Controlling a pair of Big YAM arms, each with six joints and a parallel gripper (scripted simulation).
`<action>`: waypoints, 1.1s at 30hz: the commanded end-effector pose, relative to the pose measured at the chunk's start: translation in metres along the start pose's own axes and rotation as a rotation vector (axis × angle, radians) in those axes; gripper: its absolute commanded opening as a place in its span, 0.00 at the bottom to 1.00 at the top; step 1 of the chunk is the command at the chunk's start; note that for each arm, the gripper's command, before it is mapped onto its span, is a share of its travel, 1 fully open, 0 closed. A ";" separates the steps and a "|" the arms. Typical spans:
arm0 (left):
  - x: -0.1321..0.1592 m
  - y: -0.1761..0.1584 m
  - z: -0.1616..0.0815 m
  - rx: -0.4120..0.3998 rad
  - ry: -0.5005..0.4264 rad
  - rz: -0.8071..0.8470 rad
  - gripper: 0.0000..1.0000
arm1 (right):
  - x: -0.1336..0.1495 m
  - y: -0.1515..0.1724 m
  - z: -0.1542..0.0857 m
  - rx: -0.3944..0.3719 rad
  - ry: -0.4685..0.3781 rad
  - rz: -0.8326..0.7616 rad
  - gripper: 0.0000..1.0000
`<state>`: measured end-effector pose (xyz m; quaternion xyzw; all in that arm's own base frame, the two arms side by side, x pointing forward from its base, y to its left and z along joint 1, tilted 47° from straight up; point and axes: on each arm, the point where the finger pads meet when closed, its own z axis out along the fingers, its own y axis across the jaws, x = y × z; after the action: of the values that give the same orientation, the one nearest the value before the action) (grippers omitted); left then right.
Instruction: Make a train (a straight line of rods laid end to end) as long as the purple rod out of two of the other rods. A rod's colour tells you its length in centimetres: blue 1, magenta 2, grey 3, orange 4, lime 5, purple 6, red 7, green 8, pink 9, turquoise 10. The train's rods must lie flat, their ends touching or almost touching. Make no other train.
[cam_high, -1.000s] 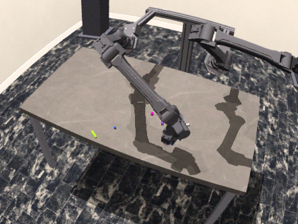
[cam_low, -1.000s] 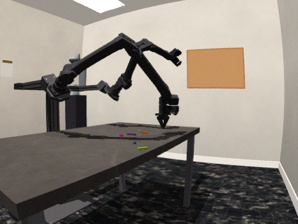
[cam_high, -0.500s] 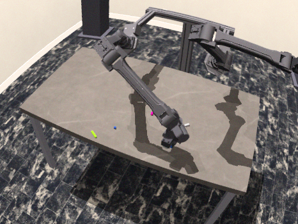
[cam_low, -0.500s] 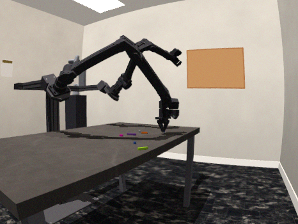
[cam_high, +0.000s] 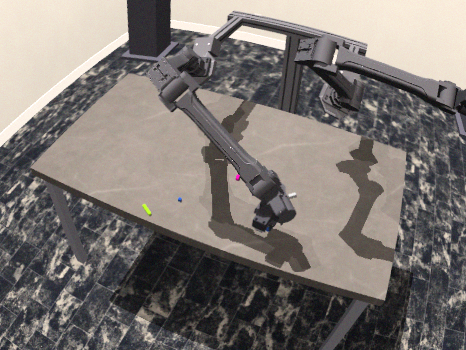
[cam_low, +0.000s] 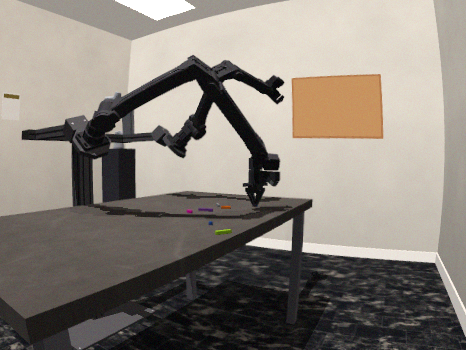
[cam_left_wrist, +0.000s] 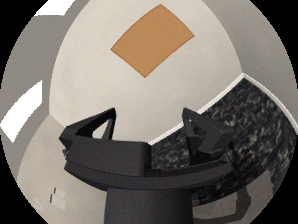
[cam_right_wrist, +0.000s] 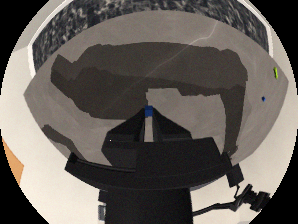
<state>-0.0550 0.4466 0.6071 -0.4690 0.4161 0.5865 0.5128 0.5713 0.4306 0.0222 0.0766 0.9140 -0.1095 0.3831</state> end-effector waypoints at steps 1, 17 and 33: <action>-0.008 0.004 -0.006 -0.005 -0.023 -0.006 1.00 | -0.008 0.004 0.000 -0.010 -0.007 0.001 0.04; -0.008 0.004 -0.006 -0.005 -0.023 -0.006 1.00 | -0.008 0.004 0.000 -0.010 -0.007 0.001 0.04; -0.008 0.004 -0.006 -0.005 -0.023 -0.006 1.00 | -0.009 0.006 0.001 -0.010 -0.007 -0.011 0.04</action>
<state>-0.0550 0.4466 0.6071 -0.4690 0.4161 0.5865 0.5128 0.5713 0.4306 0.0221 0.0733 0.9143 -0.1109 0.3827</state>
